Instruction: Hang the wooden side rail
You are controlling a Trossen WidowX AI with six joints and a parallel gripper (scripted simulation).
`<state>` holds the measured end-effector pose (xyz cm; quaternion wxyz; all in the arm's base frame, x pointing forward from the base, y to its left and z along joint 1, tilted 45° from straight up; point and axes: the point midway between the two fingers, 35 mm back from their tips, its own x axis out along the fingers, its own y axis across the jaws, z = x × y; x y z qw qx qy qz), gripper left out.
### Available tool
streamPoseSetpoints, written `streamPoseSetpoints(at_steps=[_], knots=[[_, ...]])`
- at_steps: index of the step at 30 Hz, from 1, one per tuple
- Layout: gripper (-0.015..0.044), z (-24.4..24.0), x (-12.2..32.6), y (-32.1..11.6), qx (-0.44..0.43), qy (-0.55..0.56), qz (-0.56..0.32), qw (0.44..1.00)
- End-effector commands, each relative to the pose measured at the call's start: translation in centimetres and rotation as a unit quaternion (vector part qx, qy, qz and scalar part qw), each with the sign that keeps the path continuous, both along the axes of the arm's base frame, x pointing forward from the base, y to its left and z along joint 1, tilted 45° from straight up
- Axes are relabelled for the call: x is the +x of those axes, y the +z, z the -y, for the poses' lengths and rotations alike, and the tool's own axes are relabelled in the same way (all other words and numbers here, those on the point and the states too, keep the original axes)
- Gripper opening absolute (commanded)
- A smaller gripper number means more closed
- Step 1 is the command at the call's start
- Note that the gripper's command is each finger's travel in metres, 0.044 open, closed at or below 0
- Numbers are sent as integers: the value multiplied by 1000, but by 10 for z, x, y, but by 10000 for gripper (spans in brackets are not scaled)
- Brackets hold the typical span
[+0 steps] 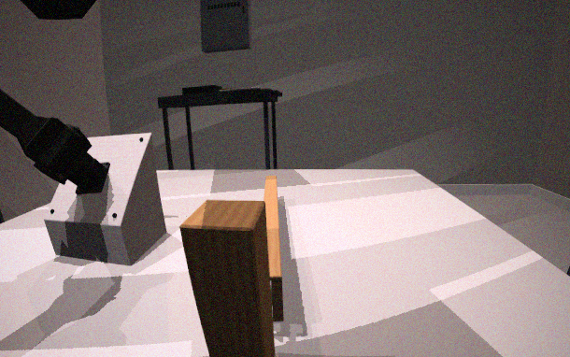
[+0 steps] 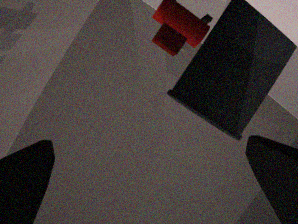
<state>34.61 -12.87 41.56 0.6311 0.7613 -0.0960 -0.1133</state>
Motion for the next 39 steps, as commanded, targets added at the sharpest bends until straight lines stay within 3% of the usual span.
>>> streamPoseSetpoints(at_steps=[1, 20, 39], knots=[[440, -5, 13, -40, 75, -35, -12, 996], [440, -37, 13, -174, 265, -190, -15, 945], [440, -57, -43, -277, 341, -344, 63, 873]])
